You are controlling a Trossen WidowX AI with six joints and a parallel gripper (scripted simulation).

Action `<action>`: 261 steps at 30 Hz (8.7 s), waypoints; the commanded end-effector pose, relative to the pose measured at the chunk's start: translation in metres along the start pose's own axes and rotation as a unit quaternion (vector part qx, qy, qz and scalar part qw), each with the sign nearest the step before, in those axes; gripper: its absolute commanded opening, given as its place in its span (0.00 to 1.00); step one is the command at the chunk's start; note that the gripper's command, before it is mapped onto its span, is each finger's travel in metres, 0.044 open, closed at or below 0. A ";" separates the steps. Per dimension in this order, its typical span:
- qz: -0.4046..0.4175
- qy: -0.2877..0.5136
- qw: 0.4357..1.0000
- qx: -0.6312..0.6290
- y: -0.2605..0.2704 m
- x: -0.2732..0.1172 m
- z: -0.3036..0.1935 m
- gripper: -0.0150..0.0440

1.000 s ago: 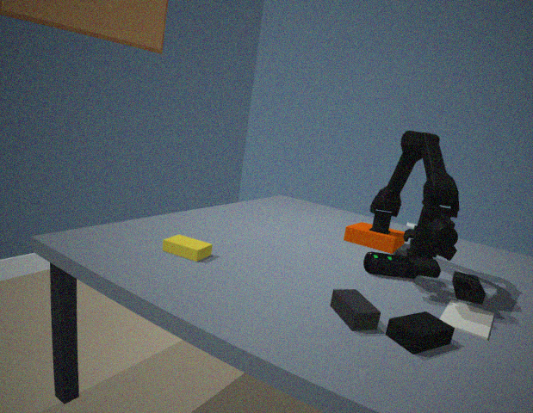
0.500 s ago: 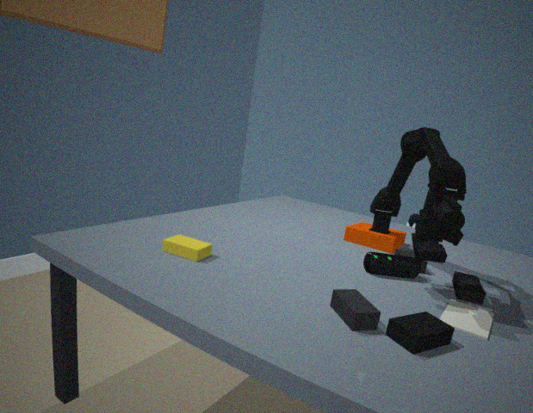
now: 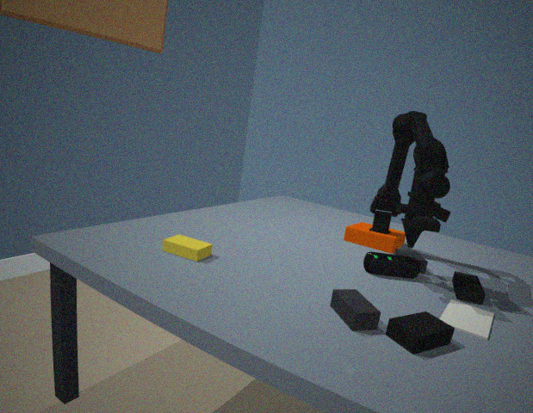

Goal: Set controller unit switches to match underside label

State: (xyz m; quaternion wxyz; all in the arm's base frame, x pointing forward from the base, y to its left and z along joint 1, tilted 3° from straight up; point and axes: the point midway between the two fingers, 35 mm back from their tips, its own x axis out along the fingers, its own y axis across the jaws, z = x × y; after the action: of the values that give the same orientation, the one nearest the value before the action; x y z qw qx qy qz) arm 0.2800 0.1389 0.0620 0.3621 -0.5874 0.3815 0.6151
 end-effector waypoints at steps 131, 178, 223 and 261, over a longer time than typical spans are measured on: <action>-0.007 0.007 1.000 -0.006 0.006 0.037 -0.063 0.25; -0.007 0.007 1.000 -0.006 0.007 0.047 -0.063 0.25; -0.006 0.006 1.000 -0.006 0.018 -0.001 -0.033 0.25; -0.072 0.005 0.997 -0.006 0.051 0.018 -0.034 0.25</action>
State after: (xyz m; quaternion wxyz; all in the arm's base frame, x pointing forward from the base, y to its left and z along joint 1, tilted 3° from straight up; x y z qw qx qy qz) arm 0.2654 0.0937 0.0558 0.3853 -0.6120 0.3520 0.5942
